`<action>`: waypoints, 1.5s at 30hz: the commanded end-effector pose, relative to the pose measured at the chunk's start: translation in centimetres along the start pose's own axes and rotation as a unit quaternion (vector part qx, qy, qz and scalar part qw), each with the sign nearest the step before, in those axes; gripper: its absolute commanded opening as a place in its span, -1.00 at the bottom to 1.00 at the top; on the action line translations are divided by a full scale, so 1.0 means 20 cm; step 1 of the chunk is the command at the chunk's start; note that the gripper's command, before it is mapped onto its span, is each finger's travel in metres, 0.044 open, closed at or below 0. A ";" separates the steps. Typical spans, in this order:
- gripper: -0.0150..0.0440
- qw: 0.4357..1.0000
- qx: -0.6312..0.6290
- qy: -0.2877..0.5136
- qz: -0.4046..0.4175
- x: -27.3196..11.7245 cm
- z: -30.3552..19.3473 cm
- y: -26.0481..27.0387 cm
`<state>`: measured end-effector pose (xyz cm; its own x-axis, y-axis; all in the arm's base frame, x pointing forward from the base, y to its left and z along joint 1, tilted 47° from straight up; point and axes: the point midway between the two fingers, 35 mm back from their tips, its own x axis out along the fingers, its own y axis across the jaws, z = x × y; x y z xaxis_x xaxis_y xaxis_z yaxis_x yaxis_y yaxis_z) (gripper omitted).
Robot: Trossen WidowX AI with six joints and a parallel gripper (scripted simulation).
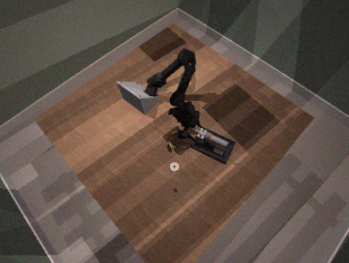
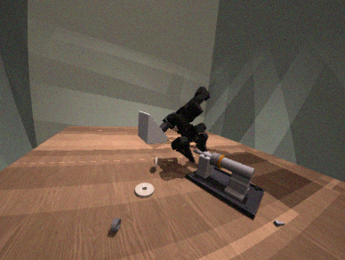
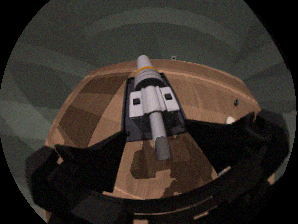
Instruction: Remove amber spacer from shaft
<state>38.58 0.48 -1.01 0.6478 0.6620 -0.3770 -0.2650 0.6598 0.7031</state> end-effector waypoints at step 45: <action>-0.49 1.000 0.001 0.000 -0.002 -0.05 -0.05 0.00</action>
<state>37.34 0.18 -1.26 0.6497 0.6572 -0.3821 -0.2578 0.6633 0.7026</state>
